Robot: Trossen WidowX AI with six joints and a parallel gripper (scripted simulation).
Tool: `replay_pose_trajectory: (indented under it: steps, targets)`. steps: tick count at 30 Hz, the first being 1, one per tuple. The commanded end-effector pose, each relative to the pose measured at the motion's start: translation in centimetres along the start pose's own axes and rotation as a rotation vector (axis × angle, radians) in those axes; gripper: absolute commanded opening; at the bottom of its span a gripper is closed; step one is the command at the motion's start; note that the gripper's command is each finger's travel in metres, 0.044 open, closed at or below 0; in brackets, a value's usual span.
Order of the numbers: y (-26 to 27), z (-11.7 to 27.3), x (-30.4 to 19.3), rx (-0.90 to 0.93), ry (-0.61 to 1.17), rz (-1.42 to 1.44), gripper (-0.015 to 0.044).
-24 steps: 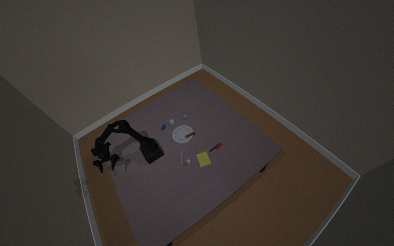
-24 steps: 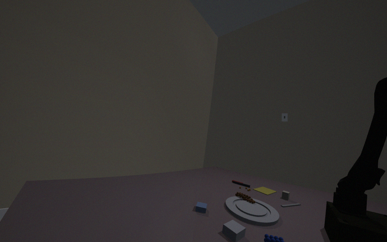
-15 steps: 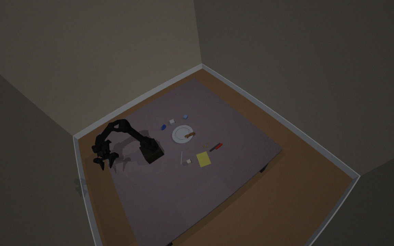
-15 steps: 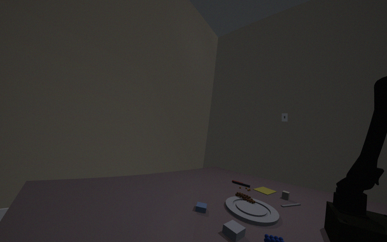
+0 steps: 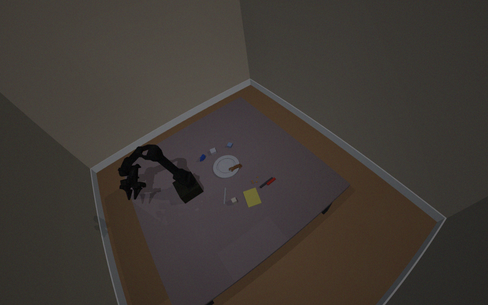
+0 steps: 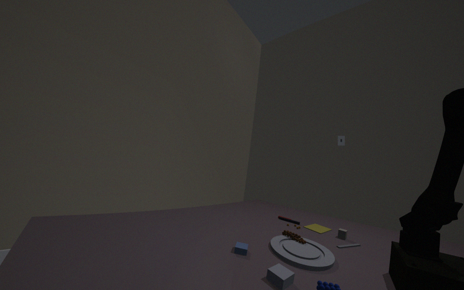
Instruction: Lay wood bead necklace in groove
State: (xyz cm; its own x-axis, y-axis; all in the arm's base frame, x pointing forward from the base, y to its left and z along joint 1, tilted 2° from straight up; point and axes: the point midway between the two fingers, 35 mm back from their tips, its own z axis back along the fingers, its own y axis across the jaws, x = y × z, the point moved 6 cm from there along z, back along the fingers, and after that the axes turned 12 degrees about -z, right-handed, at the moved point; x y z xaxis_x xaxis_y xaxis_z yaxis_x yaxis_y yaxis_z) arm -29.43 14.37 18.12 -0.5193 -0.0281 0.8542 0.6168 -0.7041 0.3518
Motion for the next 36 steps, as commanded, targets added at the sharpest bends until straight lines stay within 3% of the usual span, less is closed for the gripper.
replay_pose_trajectory:
  steps: [1, 20, 36]
  targets:
    - [-0.4, 0.9, -0.9, -0.045, 0.041, -0.041, 0.0250]
    - [-3.1, 10.8, -6.4, -0.376, 0.045, -0.395, 0.0250]
    - [-2.3, 19.6, -12.3, -0.664, -0.010, -0.663, 0.0250]
